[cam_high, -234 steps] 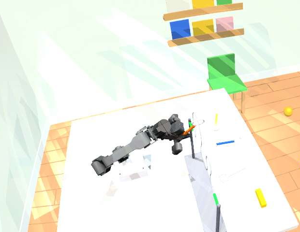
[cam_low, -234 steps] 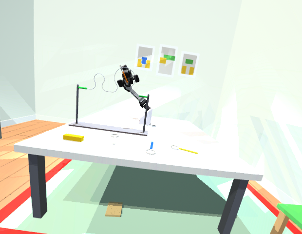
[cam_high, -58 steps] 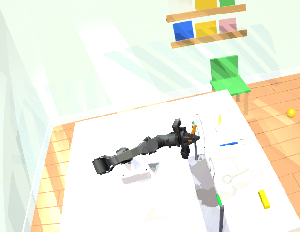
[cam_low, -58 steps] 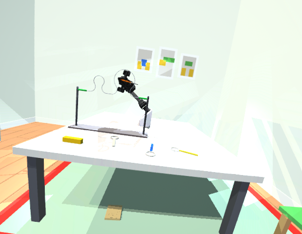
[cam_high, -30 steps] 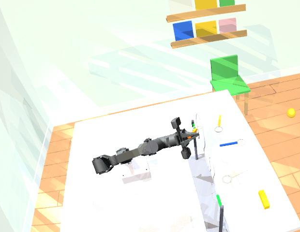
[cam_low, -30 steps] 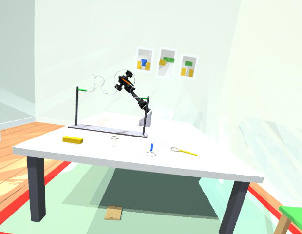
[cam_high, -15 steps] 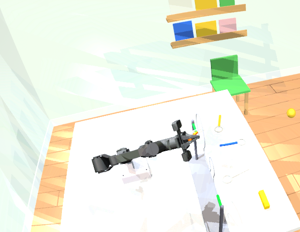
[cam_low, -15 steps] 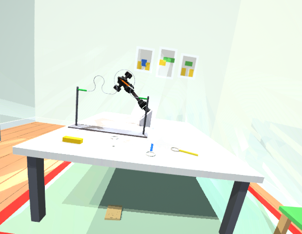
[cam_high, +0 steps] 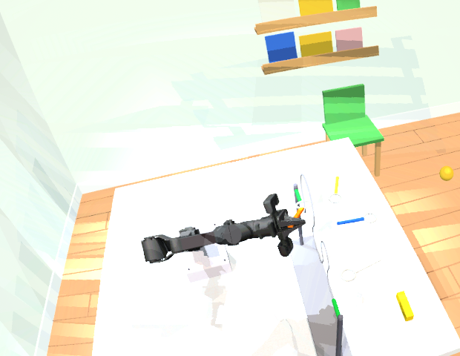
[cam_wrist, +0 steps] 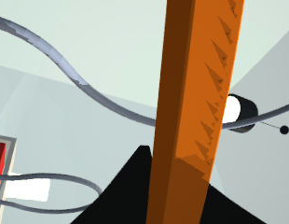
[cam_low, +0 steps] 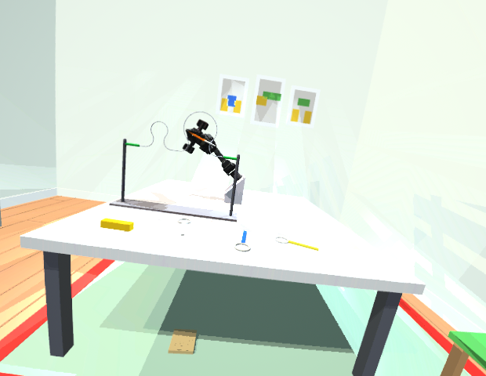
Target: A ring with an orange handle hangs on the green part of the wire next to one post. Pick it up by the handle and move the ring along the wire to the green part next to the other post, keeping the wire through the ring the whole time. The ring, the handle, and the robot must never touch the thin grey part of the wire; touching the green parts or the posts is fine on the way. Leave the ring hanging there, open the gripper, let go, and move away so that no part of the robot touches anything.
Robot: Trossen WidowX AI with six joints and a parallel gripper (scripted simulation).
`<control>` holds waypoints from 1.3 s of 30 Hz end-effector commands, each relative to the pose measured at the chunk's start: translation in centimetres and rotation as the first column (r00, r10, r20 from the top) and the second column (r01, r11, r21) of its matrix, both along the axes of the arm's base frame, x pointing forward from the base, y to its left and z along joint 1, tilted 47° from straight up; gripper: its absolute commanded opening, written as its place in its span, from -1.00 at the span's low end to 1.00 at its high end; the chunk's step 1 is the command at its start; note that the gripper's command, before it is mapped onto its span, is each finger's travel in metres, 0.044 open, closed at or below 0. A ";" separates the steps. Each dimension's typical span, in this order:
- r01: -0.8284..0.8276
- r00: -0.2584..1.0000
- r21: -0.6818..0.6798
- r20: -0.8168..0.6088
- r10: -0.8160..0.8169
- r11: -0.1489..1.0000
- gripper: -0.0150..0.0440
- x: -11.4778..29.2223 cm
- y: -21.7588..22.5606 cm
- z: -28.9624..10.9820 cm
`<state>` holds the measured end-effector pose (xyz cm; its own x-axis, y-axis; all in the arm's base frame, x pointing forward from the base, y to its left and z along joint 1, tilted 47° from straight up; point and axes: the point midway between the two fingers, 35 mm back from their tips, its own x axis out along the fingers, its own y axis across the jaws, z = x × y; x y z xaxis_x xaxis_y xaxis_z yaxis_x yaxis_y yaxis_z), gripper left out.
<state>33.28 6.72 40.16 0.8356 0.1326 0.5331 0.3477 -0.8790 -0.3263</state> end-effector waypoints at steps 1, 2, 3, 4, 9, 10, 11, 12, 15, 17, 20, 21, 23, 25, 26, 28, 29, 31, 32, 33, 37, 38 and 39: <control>0.008 1.000 0.097 0.000 -0.008 0.995 -1.00 0.1 -1.4 -1.1; 0.007 1.000 0.119 -0.004 -0.006 0.993 -1.00 0.1 -1.7 -1.3; 0.006 1.000 0.140 -0.009 -0.005 0.990 -1.00 0.2 -2.0 -1.5; 0.005 1.000 0.162 -0.013 -0.003 0.987 -1.00 0.3 -2.3 -1.6; 0.002 0.999 0.275 -0.038 0.009 0.961 -1.00 0.7 -3.8 -2.7; 0.002 0.999 0.298 -0.043 0.012 0.954 -1.00 0.8 -4.1 -3.0; 0.002 0.999 0.321 -0.048 0.015 0.947 -1.00 0.9 -4.4 -3.2; 0.002 0.998 0.343 -0.053 0.018 0.939 -1.00 0.9 -4.7 -3.5; 0.003 0.997 0.410 -0.068 0.027 0.912 -1.00 1.2 -5.5 -4.3; 0.004 0.996 0.454 -0.077 0.034 0.891 -1.00 1.3 -6.0 -4.9; 0.007 0.995 0.517 -0.090 0.046 0.856 -1.00 1.6 -6.6 -5.9; 0.009 0.994 0.537 -0.095 0.050 0.843 -1.00 1.7 -6.9 -6.2; 0.009 0.993 0.569 -0.104 0.061 0.822 -1.00 1.8 -7.2 -6.7; 0.002 0.989 0.594 -0.117 0.085 0.804 -1.00 2.2 -7.5 -7.1; -0.003 0.987 0.610 -0.127 0.102 0.792 -1.00 2.4 -7.7 -7.4; -0.011 0.980 0.649 -0.145 0.139 0.761 -1.00 2.9 -8.1 -8.1; -0.012 0.977 0.668 -0.150 0.151 0.744 -1.00 3.1 -8.3 -8.5; -0.009 0.974 0.702 -0.156 0.167 0.712 -1.00 3.3 -8.6 -9.2; -0.007 0.972 0.718 -0.158 0.173 0.696 -1.00 3.4 -8.7 -9.5; -0.005 0.971 0.733 -0.160 0.179 0.680 -1.00 3.4 -8.8 -9.9; 0.007 0.965 0.795 -0.164 0.203 0.607 -1.00 3.7 -9.2 -11.4; 0.010 0.964 0.809 -0.164 0.209 0.588 -1.00 3.7 -9.3 -11.8; 0.014 0.963 0.823 -0.164 0.215 0.568 -1.00 3.8 -9.4 -12.2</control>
